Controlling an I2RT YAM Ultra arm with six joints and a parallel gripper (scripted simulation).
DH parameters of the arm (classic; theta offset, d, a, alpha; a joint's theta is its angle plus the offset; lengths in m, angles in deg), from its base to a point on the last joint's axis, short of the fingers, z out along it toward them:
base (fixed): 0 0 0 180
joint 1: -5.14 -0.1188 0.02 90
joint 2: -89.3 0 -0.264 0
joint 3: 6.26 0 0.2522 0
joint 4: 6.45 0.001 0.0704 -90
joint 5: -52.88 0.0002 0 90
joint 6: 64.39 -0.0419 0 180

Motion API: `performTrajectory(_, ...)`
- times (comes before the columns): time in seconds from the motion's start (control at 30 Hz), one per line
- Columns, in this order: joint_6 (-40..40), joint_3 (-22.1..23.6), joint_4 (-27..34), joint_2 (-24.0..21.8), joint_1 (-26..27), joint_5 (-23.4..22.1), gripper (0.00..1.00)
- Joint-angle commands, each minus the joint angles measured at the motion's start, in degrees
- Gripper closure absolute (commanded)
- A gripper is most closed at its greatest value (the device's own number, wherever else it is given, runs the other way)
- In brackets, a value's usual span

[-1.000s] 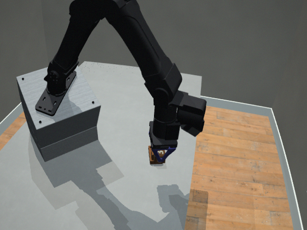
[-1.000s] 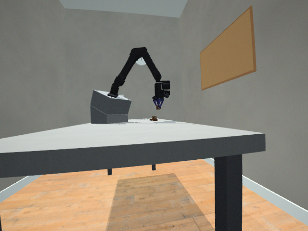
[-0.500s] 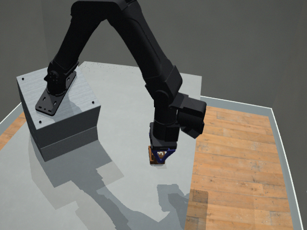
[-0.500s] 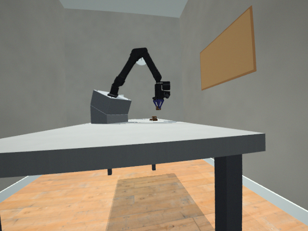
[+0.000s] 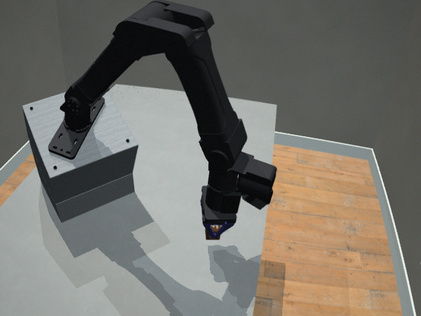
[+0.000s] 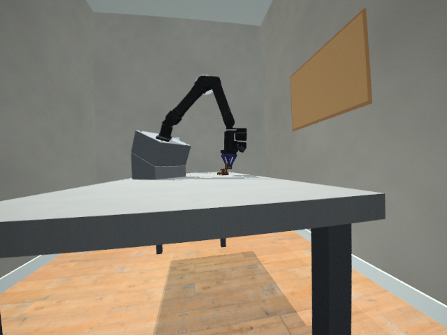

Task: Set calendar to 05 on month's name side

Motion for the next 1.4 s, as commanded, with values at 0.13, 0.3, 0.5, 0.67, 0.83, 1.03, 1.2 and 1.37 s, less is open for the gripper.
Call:
performTrajectory(0.13,1.1,-1.3,-5.9,3.3,0.4,-0.8,0.73)
performTrajectory(0.3,1.3,-1.8,-7.4,5.3,0.7,-0.9,0.73)
performTrajectory(0.5,1.5,-2.1,-8.0,6.1,0.8,-0.9,0.73)
performTrajectory(0.67,1.5,-2.1,-8.0,6.2,0.8,-1.0,0.73)
performTrajectory(0.83,1.5,-2.1,-8.1,6.2,0.9,-1.0,0.73)
performTrajectory(1.03,1.5,-2.1,-8.1,6.2,0.9,-1.0,0.73)
performTrajectory(1.2,1.5,-2.1,-8.1,6.2,0.9,-1.0,0.73)
performTrajectory(1.37,1.5,-2.1,-8.1,6.2,0.9,-1.0,0.73)
